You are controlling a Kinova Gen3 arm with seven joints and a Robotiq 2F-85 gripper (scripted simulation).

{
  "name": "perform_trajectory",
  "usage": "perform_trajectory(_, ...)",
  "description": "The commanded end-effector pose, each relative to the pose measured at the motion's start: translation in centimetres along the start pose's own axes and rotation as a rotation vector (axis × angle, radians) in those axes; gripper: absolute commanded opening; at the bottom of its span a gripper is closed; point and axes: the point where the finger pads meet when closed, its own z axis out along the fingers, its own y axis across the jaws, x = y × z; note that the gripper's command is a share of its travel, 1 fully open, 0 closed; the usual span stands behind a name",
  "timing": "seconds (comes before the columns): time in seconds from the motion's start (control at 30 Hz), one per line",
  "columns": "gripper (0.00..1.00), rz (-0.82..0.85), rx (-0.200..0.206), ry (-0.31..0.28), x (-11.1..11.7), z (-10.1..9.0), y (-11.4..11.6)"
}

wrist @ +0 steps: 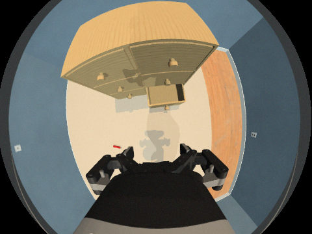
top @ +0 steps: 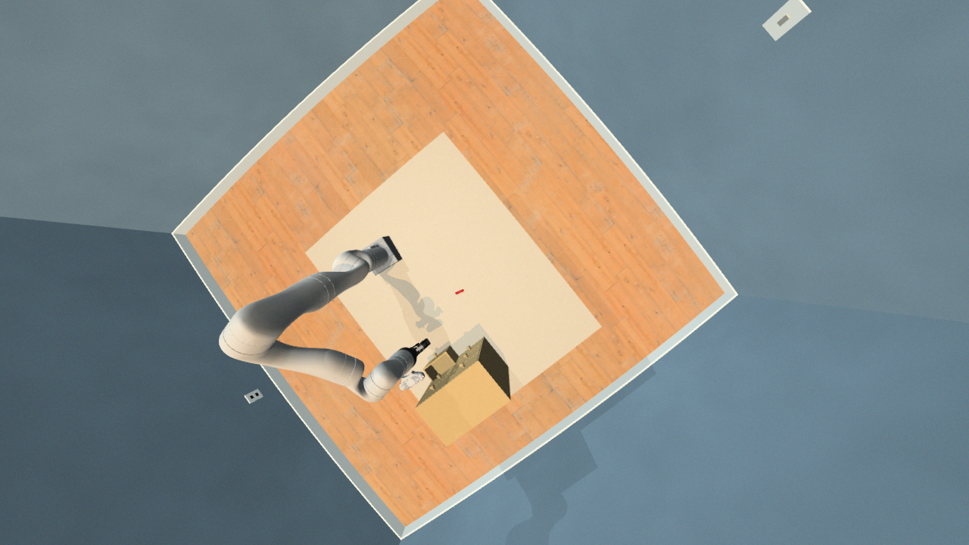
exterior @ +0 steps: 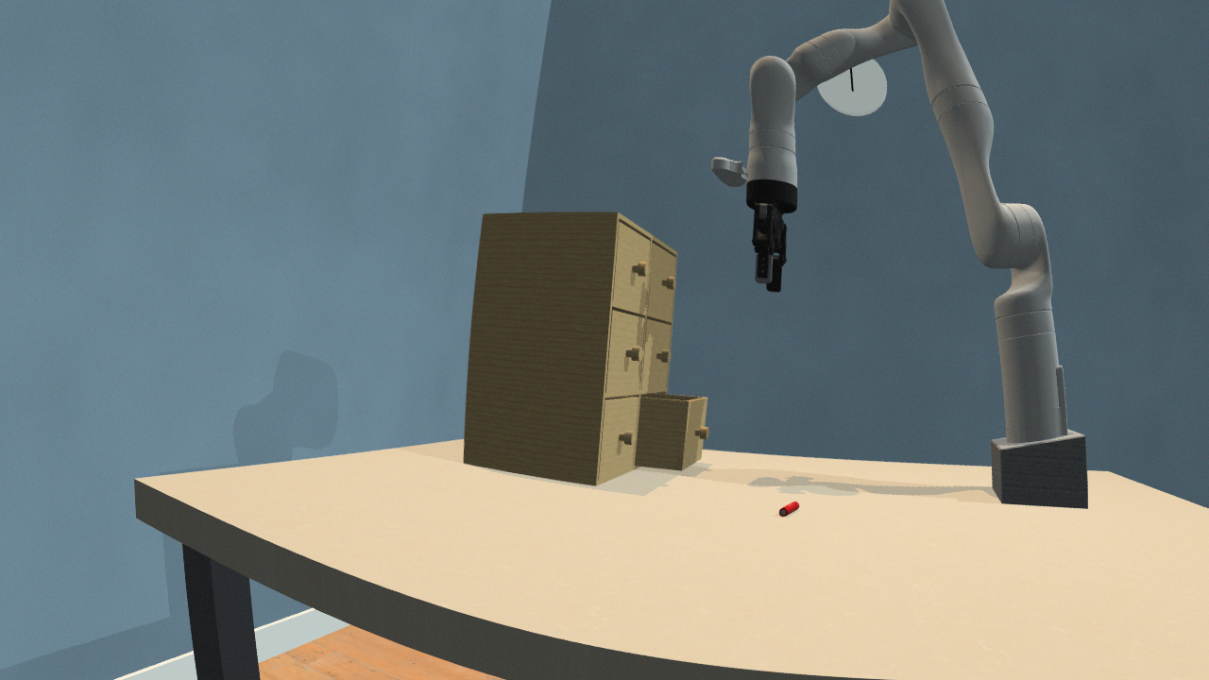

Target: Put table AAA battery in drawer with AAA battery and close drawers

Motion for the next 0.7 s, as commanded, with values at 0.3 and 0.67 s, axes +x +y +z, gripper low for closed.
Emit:
perform_trajectory(0.3,1.00,-0.038,-0.004,-0.006,-0.73,-0.66,0.34)
perform_trajectory(0.67,1.00,-0.060,-0.004,-0.010,-1.06,-0.91,0.35)
